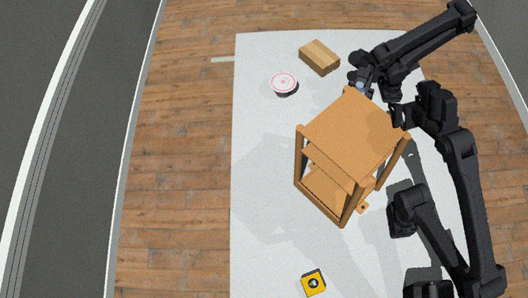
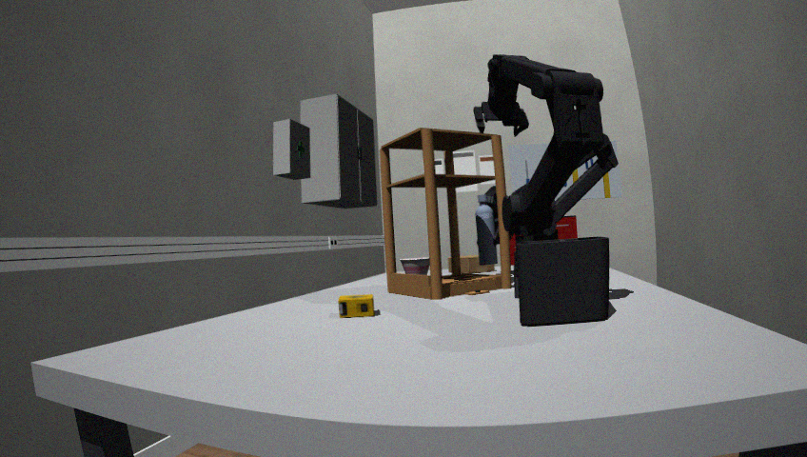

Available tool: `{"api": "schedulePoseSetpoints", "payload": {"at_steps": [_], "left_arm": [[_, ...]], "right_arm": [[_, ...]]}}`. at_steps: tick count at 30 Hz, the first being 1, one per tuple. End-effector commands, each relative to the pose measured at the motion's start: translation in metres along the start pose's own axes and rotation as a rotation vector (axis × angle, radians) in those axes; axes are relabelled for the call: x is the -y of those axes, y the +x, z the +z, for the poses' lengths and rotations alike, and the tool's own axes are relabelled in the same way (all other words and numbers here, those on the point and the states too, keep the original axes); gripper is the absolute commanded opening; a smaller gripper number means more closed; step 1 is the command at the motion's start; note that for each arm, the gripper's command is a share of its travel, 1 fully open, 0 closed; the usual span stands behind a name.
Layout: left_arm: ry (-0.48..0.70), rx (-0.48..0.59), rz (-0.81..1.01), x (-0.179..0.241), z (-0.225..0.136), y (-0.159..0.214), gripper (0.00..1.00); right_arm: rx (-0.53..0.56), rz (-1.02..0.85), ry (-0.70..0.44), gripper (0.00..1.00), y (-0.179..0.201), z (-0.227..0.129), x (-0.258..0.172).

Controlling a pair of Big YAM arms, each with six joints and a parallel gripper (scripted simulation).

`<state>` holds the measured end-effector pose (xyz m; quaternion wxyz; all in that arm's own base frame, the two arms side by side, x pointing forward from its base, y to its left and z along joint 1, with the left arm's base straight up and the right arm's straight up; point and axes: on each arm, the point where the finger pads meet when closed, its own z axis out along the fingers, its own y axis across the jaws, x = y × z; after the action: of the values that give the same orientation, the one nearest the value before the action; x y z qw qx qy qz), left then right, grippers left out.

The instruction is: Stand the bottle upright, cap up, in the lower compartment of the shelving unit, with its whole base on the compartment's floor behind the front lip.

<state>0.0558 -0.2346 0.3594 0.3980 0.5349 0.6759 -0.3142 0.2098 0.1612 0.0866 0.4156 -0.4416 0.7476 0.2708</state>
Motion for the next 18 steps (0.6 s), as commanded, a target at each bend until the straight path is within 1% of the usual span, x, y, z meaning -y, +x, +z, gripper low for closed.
{"api": "schedulePoseSetpoints", "payload": {"at_steps": [1, 18], "left_arm": [[-0.001, 0.021, -0.002, 0.000, -0.006, -0.010, 1.00], [-0.001, 0.021, -0.002, 0.000, -0.006, -0.010, 1.00]], "right_arm": [[0.029, 0.041, 0.046, 0.53, -0.013, 0.005, -0.007], [0.029, 0.069, 0.116, 0.53, -0.021, 0.016, -0.034]]}}
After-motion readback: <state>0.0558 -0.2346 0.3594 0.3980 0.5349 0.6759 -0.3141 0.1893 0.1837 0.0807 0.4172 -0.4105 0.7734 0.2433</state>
